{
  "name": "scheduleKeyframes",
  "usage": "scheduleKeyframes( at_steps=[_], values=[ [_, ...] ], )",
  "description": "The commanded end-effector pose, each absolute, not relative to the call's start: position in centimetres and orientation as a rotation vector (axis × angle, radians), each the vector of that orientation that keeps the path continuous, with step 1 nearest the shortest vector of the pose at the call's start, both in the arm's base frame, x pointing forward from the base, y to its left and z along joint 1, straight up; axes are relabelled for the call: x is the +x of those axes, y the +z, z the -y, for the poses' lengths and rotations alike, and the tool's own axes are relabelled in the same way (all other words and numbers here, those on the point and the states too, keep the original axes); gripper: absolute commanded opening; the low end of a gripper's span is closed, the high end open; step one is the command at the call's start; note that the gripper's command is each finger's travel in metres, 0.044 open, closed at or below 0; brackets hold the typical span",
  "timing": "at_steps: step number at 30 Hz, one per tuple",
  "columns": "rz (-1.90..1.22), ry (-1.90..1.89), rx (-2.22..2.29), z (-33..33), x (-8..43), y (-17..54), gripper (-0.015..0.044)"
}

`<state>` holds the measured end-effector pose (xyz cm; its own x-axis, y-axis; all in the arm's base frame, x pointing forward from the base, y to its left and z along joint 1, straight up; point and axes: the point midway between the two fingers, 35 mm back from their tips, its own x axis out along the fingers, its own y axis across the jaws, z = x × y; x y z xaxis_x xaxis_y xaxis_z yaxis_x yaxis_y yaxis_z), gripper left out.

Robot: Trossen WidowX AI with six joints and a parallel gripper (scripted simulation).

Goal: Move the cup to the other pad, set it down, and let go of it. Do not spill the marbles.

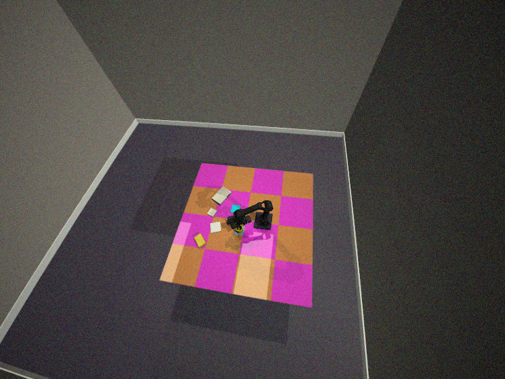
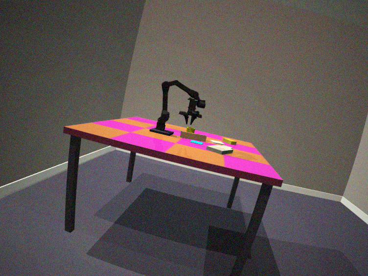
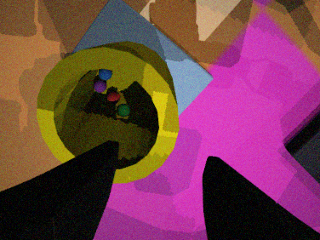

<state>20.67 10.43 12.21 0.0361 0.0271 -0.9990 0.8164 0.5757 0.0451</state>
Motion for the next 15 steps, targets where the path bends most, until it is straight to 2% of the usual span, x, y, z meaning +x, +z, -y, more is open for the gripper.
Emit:
scheduleKeyframes(
  at_steps=[1, 15],
  values=[
    [-1.424, -0.735, 0.774, -10.4, 20.5, 12.2, 0.0167],
    [-1.424, -0.735, 0.774, -10.6, 20.7, 10.2, 0.0167]
  ],
)
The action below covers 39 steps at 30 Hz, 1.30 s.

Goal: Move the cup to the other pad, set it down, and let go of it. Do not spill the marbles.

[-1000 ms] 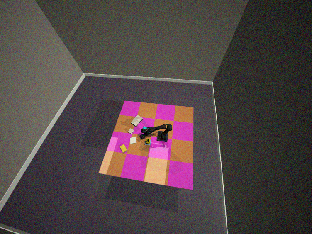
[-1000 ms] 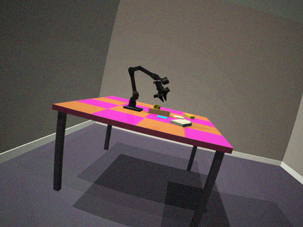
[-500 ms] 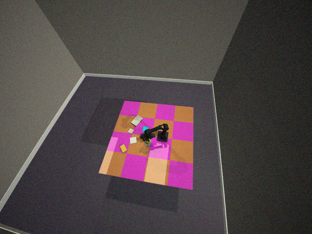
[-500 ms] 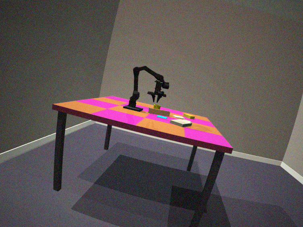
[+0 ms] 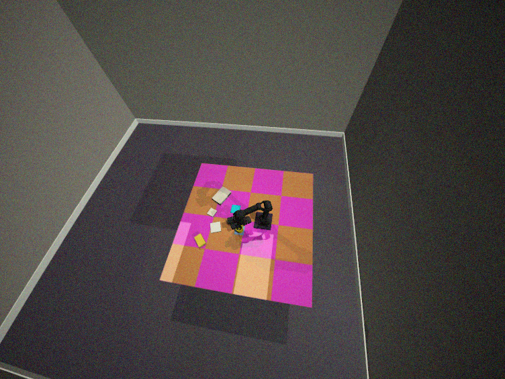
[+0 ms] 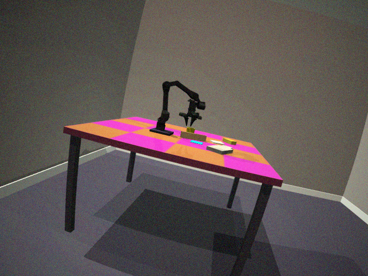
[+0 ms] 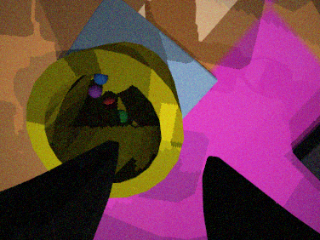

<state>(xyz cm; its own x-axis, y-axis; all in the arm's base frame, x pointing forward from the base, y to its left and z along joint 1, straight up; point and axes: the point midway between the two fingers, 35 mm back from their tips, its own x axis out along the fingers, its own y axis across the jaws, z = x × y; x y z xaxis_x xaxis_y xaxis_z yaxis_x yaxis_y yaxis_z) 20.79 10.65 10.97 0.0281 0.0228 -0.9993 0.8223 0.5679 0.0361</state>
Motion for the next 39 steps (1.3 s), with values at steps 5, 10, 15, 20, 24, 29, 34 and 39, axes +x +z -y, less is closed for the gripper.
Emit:
scheduleKeyframes(
  at_steps=[5, 10, 15, 20, 24, 29, 34, 39],
  values=[
    [-1.424, -0.735, 0.774, -10.6, 20.7, 9.4, 0.0167],
    [-1.424, -0.735, 0.774, -10.6, 20.8, 8.5, 0.0167],
    [-1.424, -0.735, 0.774, -10.6, 20.8, 7.7, 0.0167],
    [-1.424, -0.735, 0.774, -10.6, 20.7, 6.9, 0.0167],
    [-1.424, -0.735, 0.774, -10.6, 20.7, 6.2, 0.0167],
    [-1.424, -0.735, 0.774, -10.6, 20.6, 5.8, 0.0167],
    [-1.424, -0.735, 0.774, -10.6, 20.6, 5.8, 0.0167],
    [-1.425, -0.729, 0.776, -10.7, 20.7, 6.0, 0.0133]
  ],
)
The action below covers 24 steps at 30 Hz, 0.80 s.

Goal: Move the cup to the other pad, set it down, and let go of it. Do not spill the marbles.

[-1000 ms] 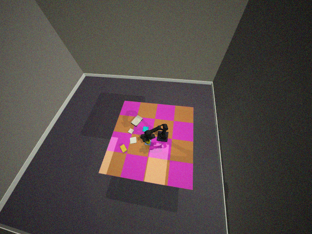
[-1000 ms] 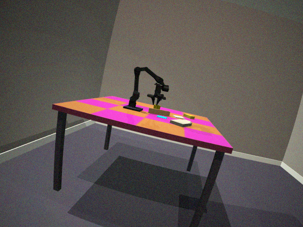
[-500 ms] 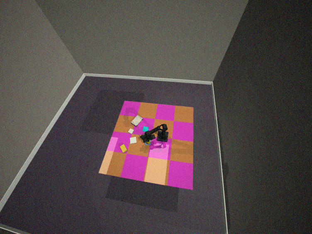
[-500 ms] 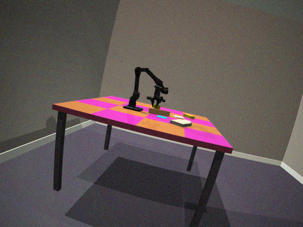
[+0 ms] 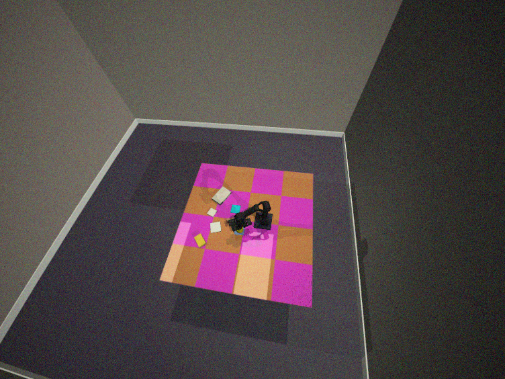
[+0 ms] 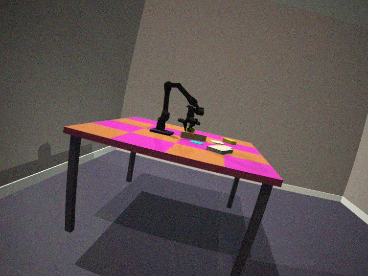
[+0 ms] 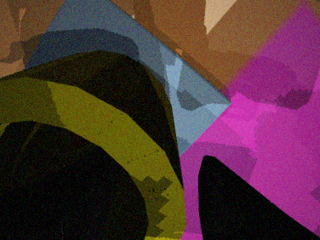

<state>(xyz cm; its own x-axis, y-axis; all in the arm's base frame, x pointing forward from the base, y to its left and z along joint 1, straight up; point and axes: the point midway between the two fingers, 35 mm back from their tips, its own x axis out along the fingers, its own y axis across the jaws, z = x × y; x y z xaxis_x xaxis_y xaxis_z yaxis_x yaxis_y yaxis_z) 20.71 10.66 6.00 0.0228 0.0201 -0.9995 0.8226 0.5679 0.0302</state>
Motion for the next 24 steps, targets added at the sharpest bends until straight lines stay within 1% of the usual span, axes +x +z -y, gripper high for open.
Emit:
scheduleKeyframes(
  at_steps=[1, 18, 19, 24],
  values=[
    [-1.425, -0.729, 0.776, -10.66, 20.73, 6.02, 0.0127],
    [-1.425, -0.729, 0.776, -10.66, 20.73, 6.02, 0.0013],
    [-1.425, -0.729, 0.776, -10.66, 20.73, 6.02, 0.0],
    [-1.425, -0.73, 0.776, -10.7, 20.81, 6.72, 0.0]
  ],
)
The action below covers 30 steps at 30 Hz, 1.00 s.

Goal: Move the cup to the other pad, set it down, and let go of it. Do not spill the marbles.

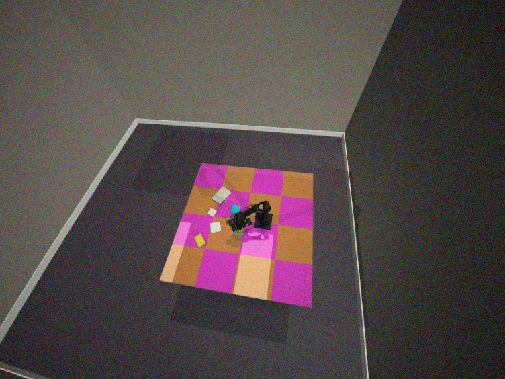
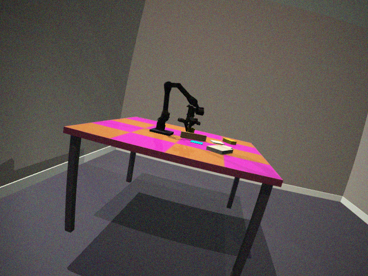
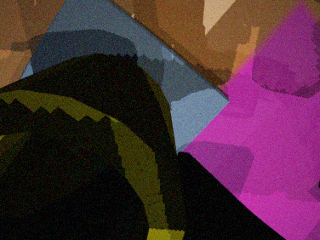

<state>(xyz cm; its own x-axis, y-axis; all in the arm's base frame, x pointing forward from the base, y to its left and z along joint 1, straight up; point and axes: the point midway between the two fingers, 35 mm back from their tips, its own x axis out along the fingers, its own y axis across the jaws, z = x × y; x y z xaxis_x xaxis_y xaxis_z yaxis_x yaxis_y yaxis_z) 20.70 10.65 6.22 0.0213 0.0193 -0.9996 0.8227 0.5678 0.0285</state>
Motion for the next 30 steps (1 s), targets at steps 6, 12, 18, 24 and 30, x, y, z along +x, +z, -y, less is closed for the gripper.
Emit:
scheduleKeyframes(
  at_steps=[6, 12, 18, 24, 30],
  values=[
    [-1.424, -0.731, 0.775, -10.8, 20.9, 8.4, 0.0],
    [-1.424, -0.732, 0.775, -10.8, 21.0, 10.1, 0.0],
    [-1.424, -0.733, 0.775, -10.8, 21.0, 11.7, 0.0],
    [-1.424, -0.735, 0.774, -10.8, 20.9, 13.3, 0.0],
    [-1.425, -0.73, 0.775, -10.9, 21.0, 13.0, 0.0]
  ],
)
